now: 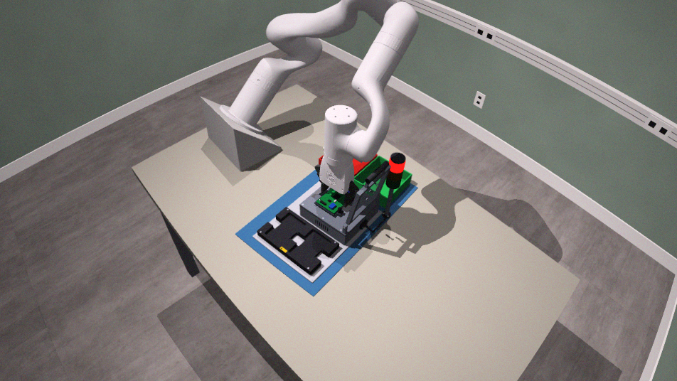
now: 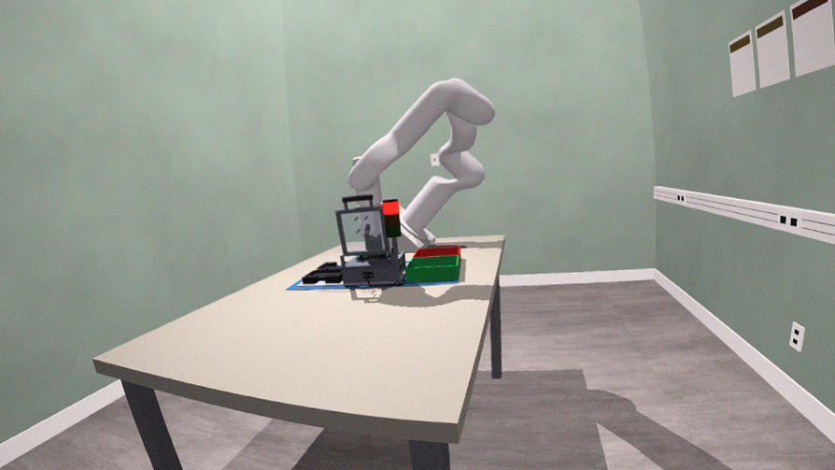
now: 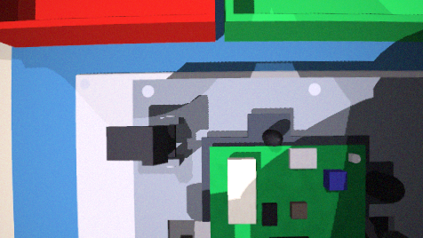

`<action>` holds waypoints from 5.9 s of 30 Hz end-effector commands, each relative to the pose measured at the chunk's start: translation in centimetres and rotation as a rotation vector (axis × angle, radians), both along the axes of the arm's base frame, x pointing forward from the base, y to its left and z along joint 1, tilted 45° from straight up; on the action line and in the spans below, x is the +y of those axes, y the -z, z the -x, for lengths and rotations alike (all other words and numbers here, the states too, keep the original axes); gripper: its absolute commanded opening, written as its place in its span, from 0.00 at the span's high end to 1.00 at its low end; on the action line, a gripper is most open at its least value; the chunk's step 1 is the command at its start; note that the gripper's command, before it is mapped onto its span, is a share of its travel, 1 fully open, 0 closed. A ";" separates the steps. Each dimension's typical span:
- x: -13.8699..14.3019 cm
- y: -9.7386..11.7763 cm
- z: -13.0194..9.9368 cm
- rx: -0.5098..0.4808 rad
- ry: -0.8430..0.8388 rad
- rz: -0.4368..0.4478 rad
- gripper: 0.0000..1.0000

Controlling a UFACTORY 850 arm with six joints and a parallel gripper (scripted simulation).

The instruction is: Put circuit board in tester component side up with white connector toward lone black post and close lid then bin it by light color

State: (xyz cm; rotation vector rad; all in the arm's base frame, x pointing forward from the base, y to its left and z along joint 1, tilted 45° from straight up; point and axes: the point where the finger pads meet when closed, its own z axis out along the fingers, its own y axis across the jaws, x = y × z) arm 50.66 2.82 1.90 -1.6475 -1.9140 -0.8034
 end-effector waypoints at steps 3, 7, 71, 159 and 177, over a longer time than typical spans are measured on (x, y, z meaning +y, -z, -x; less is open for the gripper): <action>0.1 0.1 -0.1 -0.001 0.001 0.000 0.00; 0.1 0.1 -0.1 -0.001 0.001 0.000 0.05; 0.1 0.1 -0.1 -0.001 0.001 0.000 0.21; -0.9 -0.9 -0.1 -0.001 0.001 0.000 0.21; -1.2 -1.2 0.0 -0.001 0.001 0.000 0.21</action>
